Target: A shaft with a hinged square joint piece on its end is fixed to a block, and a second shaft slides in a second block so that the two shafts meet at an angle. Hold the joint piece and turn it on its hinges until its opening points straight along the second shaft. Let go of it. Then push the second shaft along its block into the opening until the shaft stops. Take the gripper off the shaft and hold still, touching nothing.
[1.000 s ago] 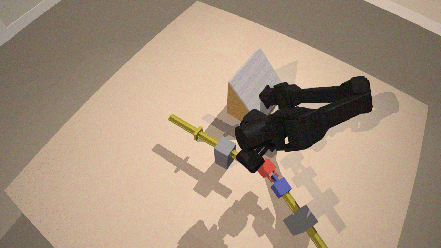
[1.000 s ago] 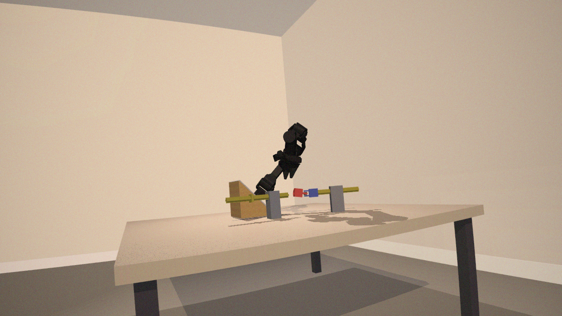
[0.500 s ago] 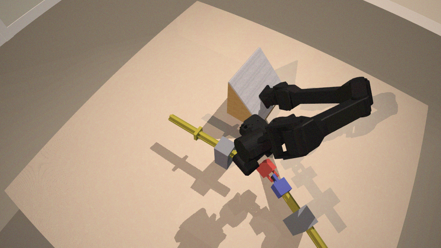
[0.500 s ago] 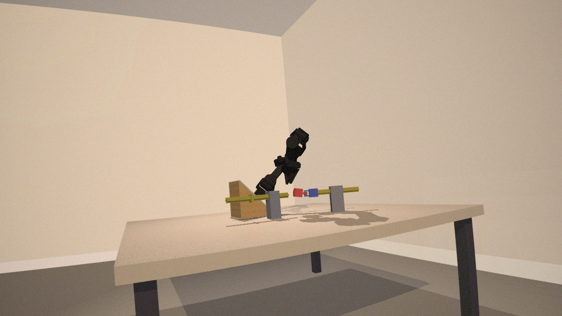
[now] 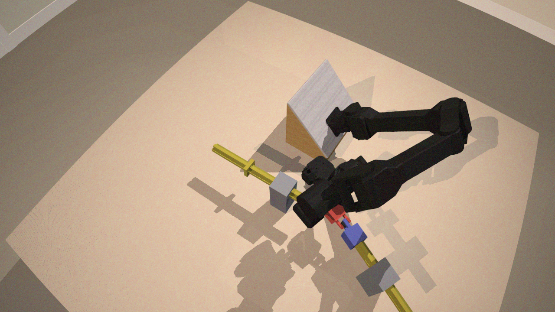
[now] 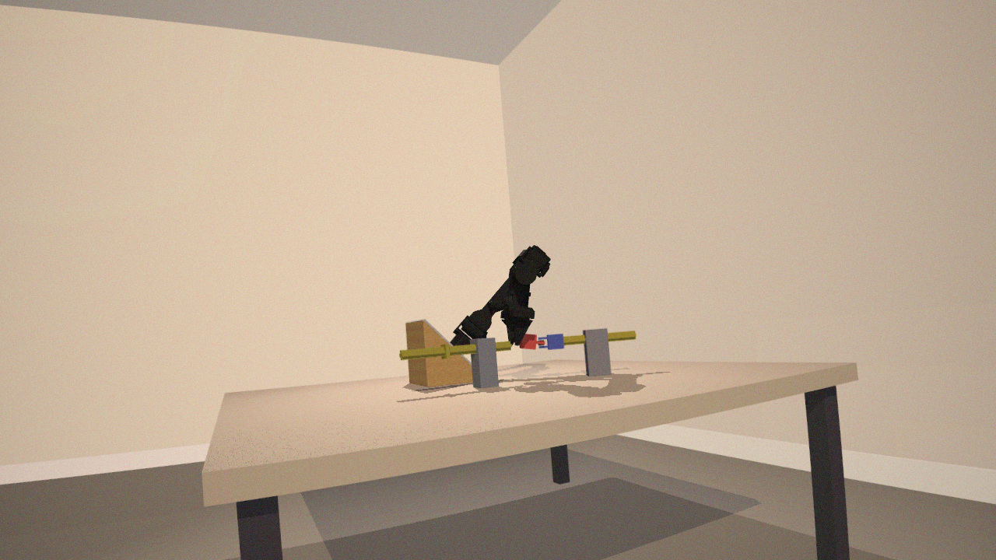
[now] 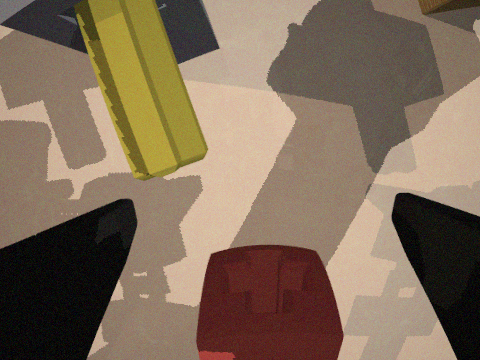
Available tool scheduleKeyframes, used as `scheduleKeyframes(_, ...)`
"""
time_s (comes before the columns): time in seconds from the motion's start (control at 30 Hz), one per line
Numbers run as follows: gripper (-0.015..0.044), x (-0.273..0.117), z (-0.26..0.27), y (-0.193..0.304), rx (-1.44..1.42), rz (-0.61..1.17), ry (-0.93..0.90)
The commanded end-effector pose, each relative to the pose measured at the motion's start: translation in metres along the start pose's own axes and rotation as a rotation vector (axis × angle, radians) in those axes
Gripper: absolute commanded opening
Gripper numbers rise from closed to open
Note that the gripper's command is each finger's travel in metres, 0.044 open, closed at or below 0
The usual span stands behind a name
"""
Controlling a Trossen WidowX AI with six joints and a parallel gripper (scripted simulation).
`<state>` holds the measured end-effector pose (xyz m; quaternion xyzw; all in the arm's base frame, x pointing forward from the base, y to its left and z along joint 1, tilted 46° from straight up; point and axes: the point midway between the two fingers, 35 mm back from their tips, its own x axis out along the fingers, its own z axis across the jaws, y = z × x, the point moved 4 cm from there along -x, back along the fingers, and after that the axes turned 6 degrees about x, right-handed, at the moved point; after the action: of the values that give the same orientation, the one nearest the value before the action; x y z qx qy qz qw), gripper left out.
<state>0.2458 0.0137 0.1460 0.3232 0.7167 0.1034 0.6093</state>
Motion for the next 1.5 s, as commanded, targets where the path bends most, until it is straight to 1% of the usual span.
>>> scheduleKeyframes(0.0, 0.044, -0.001, -0.001, 0.014, -0.002, 0.007, -0.003)
scheduleKeyframes(0.1, 0.044, -0.003, -0.003, 0.025, -0.002, 0.009, -0.003)
scheduleKeyframes(0.23, 0.044, -0.002, -0.003, 0.026, -0.002, 0.009, -0.003)
scheduleKeyframes(0.87, 0.044, 0.026, -0.003, 0.027, -0.003, 0.01, -0.003)
scheduleKeyframes(1.2, 0.0182, 0.026, -0.003, 0.027, -0.003, 0.01, -0.003)
scheduleKeyframes(1.47, 0.0182, 0.026, -0.003, 0.027, -0.003, 0.01, -0.003)
